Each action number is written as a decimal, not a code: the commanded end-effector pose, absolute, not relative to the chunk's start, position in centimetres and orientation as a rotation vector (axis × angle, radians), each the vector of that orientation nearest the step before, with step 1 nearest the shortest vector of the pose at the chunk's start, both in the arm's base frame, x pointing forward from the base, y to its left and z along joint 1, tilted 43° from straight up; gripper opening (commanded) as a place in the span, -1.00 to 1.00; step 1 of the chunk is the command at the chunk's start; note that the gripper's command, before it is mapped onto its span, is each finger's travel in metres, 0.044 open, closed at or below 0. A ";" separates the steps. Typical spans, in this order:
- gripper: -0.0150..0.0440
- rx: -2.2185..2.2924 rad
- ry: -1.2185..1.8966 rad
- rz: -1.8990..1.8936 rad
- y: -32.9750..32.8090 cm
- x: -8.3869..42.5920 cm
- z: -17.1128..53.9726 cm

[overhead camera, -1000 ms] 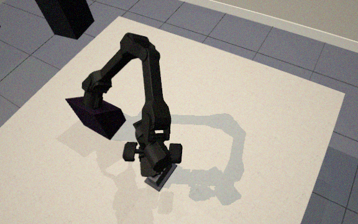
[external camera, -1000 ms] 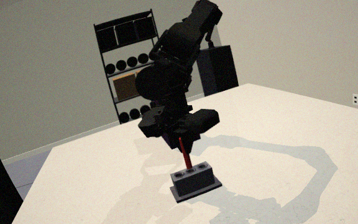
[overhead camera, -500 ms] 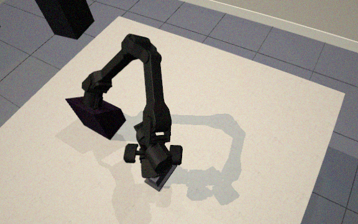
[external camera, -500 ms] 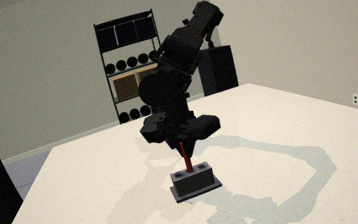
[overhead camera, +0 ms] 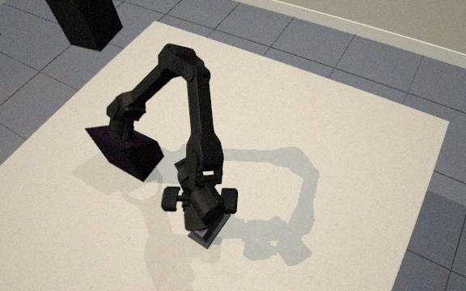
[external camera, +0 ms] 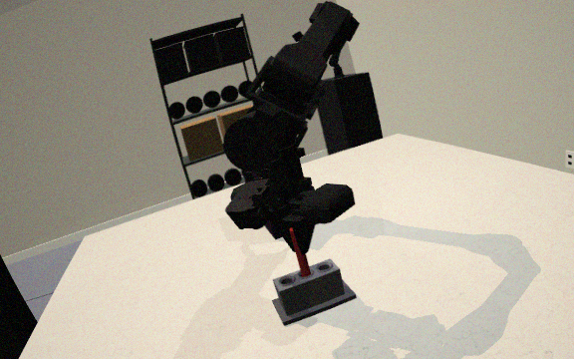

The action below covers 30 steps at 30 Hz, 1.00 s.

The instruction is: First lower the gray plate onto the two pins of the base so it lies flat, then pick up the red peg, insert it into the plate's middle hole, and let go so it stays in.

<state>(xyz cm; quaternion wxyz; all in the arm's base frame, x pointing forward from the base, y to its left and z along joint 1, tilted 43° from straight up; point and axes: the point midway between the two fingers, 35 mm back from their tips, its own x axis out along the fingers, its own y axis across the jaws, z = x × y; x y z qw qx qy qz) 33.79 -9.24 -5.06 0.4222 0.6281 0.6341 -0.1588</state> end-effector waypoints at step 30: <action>0.02 1.571 1.589 -0.397 -9.1 33.7 -5.1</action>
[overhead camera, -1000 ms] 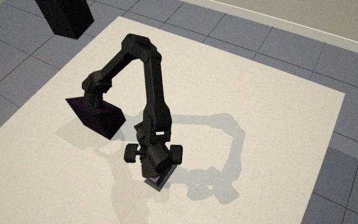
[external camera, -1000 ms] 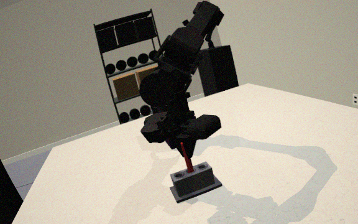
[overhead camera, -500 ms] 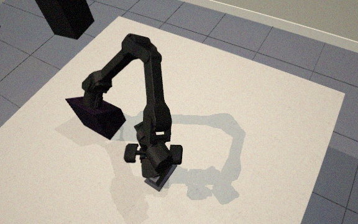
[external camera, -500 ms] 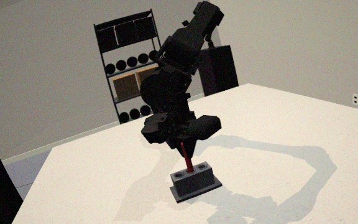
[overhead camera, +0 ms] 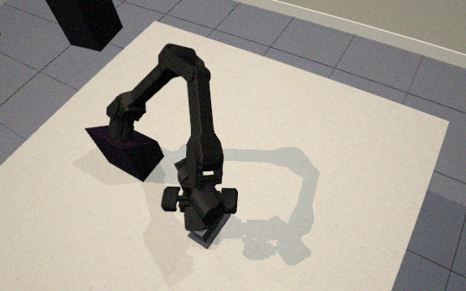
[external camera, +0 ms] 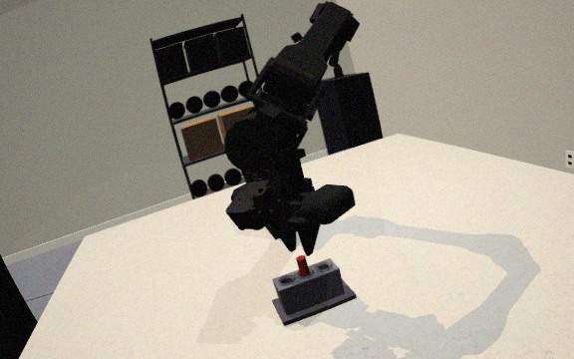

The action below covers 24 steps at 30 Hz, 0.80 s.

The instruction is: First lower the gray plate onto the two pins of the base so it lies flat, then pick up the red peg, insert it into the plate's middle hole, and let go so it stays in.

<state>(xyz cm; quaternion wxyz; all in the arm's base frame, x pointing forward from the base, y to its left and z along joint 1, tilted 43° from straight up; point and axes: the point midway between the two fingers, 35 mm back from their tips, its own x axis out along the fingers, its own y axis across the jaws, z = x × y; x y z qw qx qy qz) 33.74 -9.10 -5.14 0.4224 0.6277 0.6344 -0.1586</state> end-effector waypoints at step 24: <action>0.02 1.582 1.591 -0.404 -10.2 33.4 -3.9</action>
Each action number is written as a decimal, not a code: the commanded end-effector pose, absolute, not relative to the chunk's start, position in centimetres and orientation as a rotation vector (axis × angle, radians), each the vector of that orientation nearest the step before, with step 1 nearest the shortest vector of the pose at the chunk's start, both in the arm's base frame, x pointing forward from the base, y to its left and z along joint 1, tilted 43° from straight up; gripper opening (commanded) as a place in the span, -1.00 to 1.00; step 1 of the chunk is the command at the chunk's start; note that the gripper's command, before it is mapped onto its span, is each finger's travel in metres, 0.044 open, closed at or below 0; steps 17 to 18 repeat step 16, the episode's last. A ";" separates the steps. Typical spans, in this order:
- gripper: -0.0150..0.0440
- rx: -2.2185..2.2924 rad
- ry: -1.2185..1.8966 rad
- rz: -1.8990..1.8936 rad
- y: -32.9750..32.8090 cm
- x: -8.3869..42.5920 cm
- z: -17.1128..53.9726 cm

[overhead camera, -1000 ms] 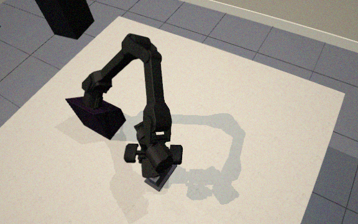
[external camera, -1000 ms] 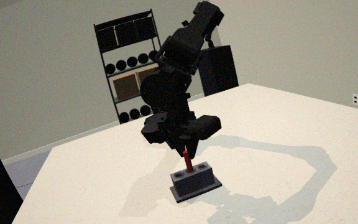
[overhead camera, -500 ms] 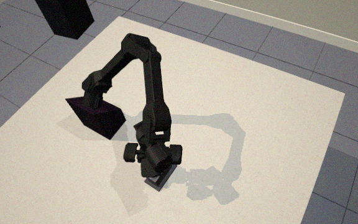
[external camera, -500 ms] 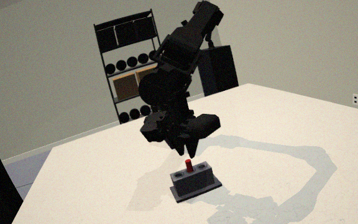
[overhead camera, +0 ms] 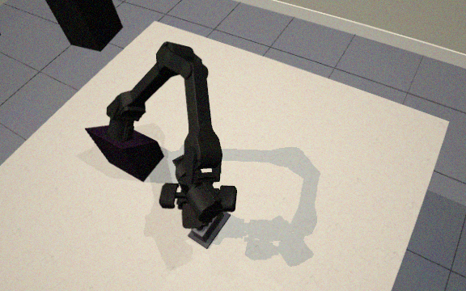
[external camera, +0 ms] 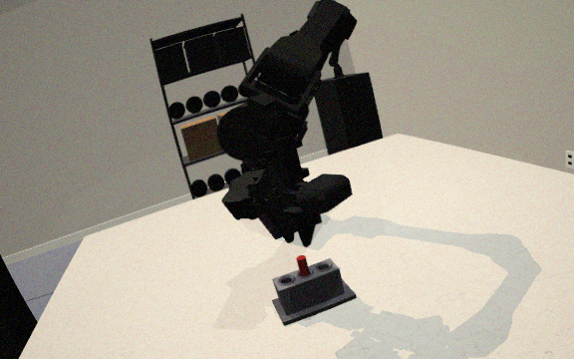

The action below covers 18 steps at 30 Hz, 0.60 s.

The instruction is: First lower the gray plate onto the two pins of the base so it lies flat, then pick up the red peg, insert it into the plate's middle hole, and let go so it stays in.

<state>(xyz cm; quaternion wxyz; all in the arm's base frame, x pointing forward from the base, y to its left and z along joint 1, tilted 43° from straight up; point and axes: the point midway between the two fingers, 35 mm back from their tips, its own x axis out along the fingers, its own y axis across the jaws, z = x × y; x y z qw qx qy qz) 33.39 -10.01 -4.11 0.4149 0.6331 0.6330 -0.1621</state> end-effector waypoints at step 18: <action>0.02 1.582 1.591 -0.405 -10.9 33.1 -3.0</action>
